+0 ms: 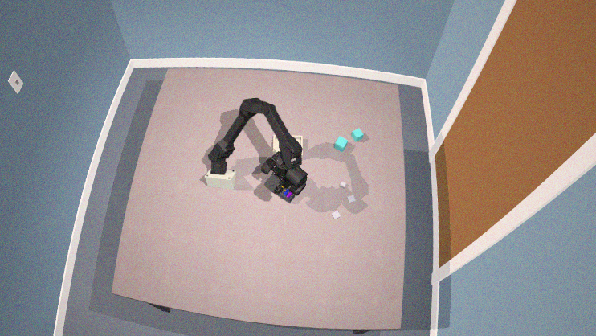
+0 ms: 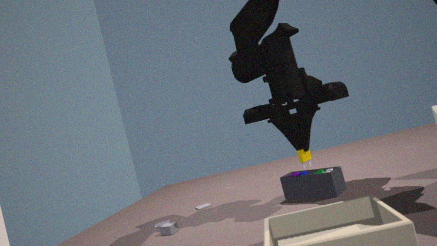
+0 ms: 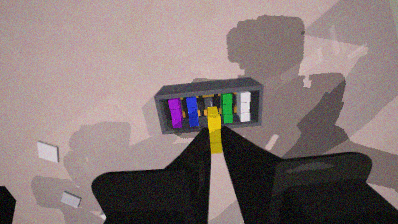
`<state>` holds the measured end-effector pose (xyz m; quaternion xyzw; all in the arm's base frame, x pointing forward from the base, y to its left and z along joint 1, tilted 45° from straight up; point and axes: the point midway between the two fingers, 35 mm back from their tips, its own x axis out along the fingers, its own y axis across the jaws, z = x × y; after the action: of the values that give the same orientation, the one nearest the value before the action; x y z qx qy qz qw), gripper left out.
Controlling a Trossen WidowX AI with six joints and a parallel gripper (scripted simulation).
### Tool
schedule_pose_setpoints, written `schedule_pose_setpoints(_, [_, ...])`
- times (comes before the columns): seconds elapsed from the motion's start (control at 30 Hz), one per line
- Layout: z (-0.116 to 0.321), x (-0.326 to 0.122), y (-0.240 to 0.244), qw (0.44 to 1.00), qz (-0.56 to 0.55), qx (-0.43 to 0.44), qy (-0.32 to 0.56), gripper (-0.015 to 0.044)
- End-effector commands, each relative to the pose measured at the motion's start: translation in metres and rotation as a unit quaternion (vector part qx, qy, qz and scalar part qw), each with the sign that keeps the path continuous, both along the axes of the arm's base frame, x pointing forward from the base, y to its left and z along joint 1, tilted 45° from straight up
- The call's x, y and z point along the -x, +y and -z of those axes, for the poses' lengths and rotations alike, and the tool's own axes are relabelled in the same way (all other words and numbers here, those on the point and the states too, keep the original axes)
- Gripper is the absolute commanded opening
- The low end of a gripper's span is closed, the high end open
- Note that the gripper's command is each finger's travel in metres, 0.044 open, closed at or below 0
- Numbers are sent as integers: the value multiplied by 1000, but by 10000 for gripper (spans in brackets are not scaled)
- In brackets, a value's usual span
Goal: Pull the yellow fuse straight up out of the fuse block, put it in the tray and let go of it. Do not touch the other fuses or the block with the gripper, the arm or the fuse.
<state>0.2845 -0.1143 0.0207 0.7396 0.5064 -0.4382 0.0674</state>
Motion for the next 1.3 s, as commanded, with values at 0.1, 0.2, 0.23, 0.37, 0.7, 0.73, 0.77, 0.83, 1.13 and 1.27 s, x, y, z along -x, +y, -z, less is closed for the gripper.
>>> schedule_pose_setpoints(0.1, [-8,1,-9,1000,-1,3,-1,0])
schedule_pose_setpoints(0.2, [-11,2,-12,1000,-1,3,-1,0])
schedule_pose_setpoints(0.23, [-11,2,-12,1000,-1,3,-1,0])
schedule_pose_setpoints(0.37, [-19,-3,-5,1000,0,5,-1,0])
schedule_pose_setpoints(0.7, [-75,-23,47,1000,3,13,1,0])
schedule_pose_setpoints(0.73, [-81,-25,52,1000,3,13,1,0])
schedule_pose_setpoints(0.77, [-86,-25,58,1000,3,13,1,0])
schedule_pose_setpoints(0.83, [-97,-27,70,1000,3,13,0,0])
schedule_pose_setpoints(1.13, [-147,-21,124,1000,2,5,-1,0])
schedule_pose_setpoints(1.27, [-167,-14,147,1000,0,-2,-2,0])
